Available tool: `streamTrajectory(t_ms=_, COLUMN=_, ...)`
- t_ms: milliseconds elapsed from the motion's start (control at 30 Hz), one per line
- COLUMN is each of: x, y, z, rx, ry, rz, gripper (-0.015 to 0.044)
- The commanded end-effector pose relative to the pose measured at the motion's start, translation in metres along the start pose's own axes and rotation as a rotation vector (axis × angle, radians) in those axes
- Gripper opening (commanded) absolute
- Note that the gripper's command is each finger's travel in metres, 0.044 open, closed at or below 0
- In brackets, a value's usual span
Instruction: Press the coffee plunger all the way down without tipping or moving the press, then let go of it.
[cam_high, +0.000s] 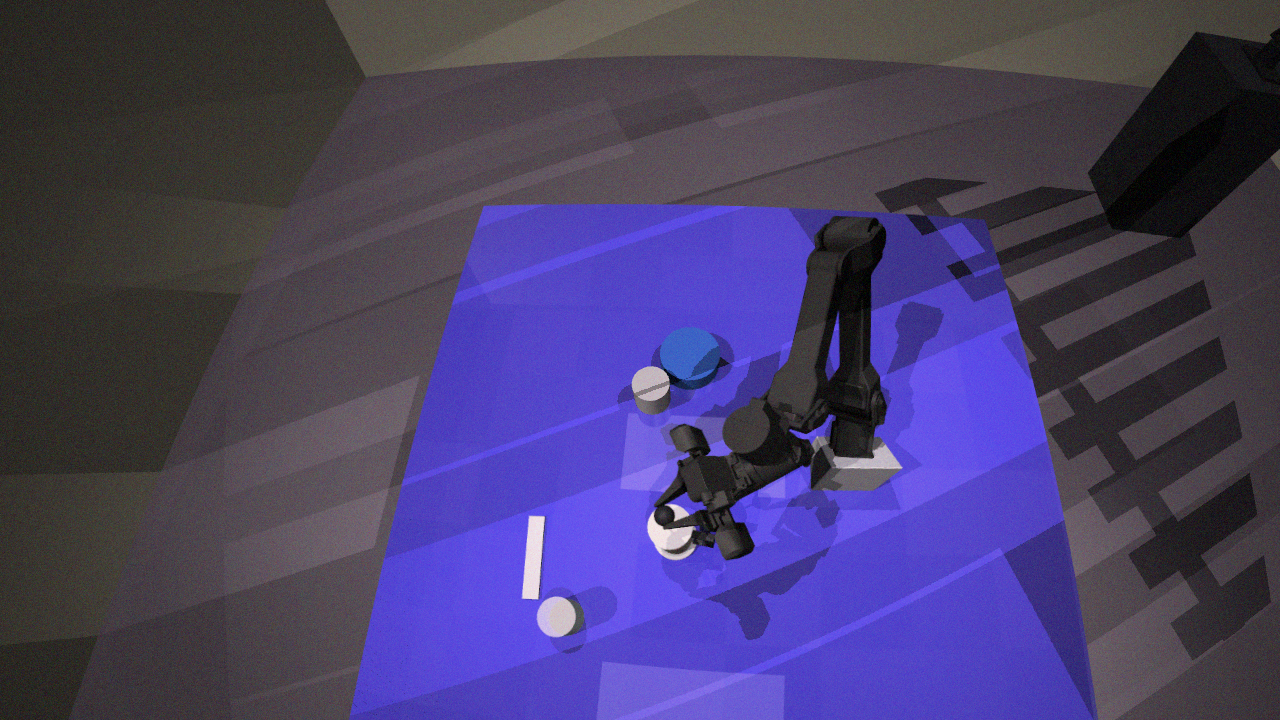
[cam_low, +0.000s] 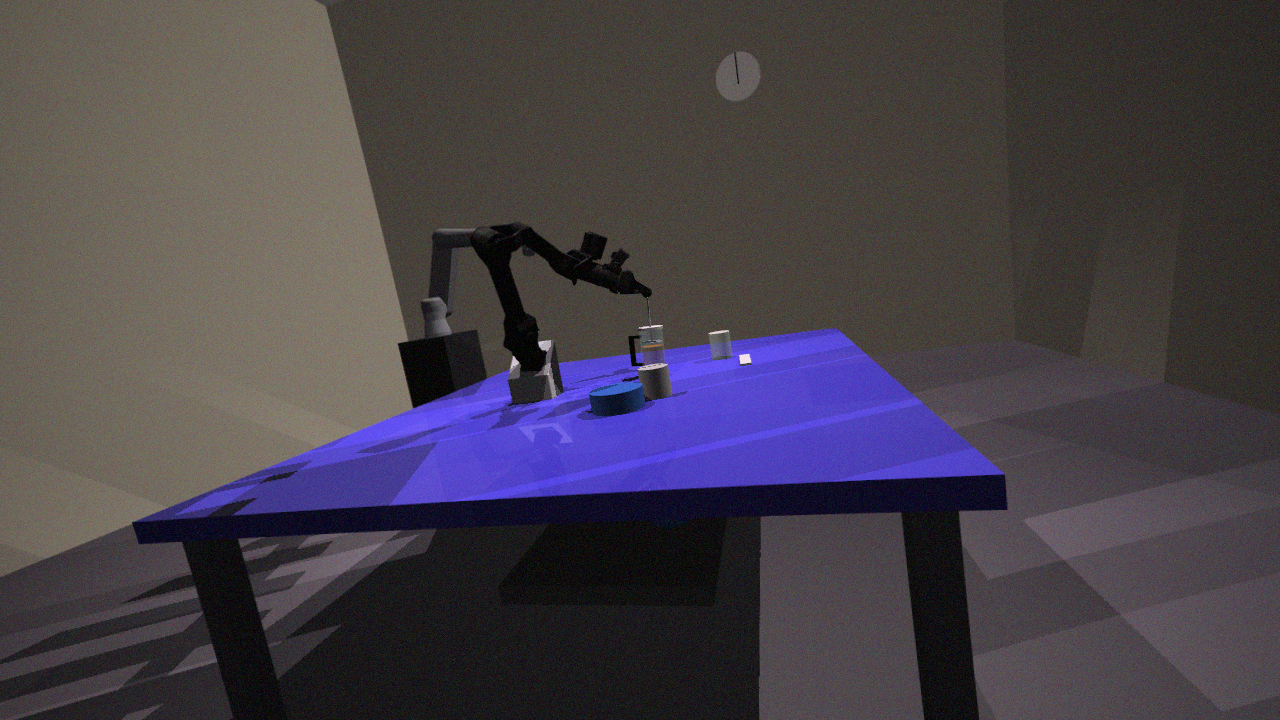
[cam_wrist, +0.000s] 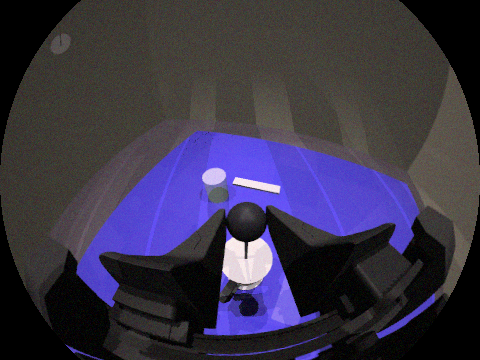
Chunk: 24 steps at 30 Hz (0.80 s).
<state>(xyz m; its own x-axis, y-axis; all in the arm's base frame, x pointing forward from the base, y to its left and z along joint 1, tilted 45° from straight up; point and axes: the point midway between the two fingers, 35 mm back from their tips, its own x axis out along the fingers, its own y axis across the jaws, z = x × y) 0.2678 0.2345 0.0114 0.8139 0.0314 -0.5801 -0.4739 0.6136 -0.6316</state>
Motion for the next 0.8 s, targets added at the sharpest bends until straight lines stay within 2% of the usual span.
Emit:
streamTrajectory(t_ms=0, x=0.01, y=0.001, z=-0.025, rx=-0.019, ry=0.051, rz=0.007, gripper=0.0119)
streamTrajectory(t_ms=767, x=0.032, y=0.0, z=-0.056, rx=-0.021, ry=0.049, rz=0.004, gripper=0.0119)
